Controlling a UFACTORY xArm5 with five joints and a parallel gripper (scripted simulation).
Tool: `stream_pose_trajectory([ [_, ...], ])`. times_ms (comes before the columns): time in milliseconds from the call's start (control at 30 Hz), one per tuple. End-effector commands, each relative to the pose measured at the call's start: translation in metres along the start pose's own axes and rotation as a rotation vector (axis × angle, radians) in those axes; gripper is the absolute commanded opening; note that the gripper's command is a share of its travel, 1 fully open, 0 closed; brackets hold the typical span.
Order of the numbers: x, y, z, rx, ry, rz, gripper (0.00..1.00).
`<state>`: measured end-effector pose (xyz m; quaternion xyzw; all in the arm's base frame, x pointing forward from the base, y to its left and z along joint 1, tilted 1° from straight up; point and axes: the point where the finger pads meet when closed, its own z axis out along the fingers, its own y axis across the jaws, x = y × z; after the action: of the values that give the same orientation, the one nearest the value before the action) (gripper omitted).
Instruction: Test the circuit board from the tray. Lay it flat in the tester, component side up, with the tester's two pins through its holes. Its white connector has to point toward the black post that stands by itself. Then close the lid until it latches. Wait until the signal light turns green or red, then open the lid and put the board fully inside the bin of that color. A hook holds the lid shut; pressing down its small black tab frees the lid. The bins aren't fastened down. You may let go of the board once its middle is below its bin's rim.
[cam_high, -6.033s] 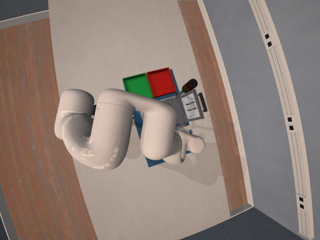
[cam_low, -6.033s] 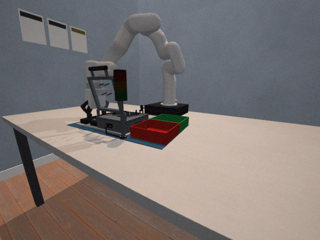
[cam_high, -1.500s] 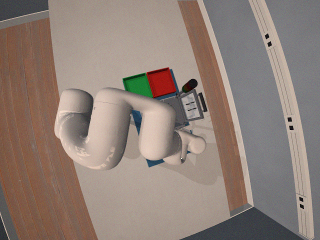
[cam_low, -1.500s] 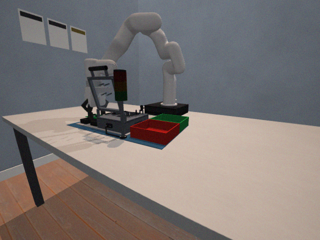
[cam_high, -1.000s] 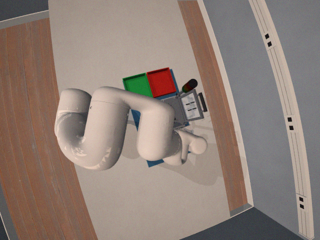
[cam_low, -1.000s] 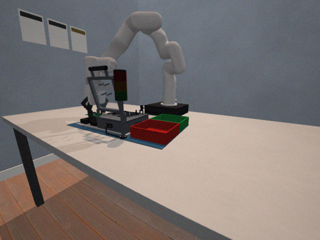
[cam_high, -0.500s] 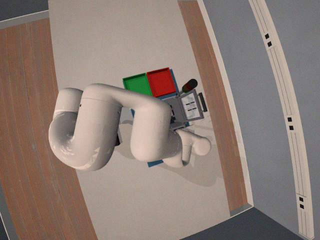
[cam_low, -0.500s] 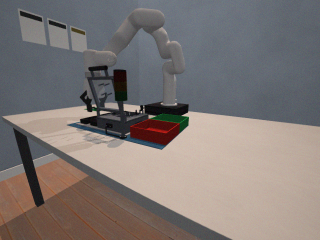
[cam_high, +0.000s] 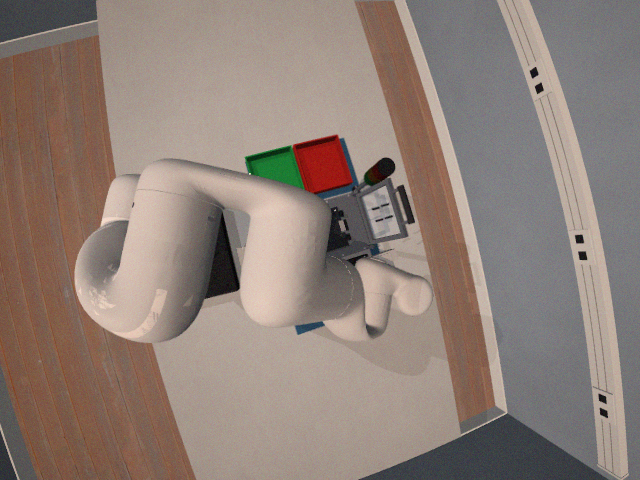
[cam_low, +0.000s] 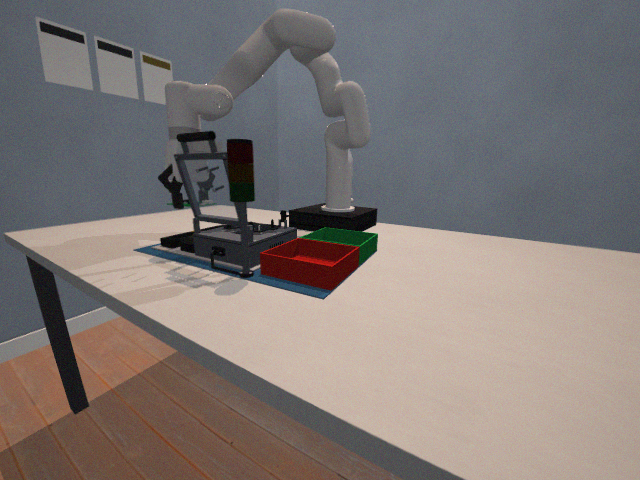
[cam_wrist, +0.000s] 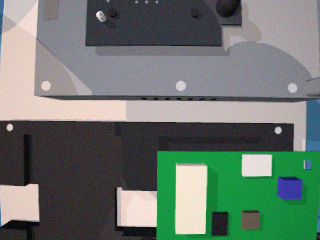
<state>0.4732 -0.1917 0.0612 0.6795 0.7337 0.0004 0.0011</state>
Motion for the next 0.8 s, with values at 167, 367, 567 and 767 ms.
stream_pose_trajectory([
  [167,-0.0006,0.0012,-0.0023,-0.004,-0.002,0.0,0.79],
  [367,-0.0006,0.0012,-0.0023,-0.004,-0.002,0.0,0.79],
  [567,0.0003,0.001,-0.0024,-0.004,-0.002,0.0,0.79],
  [767,0.0079,-0.0009,-0.0031,-0.004,-0.002,0.0,0.79],
])
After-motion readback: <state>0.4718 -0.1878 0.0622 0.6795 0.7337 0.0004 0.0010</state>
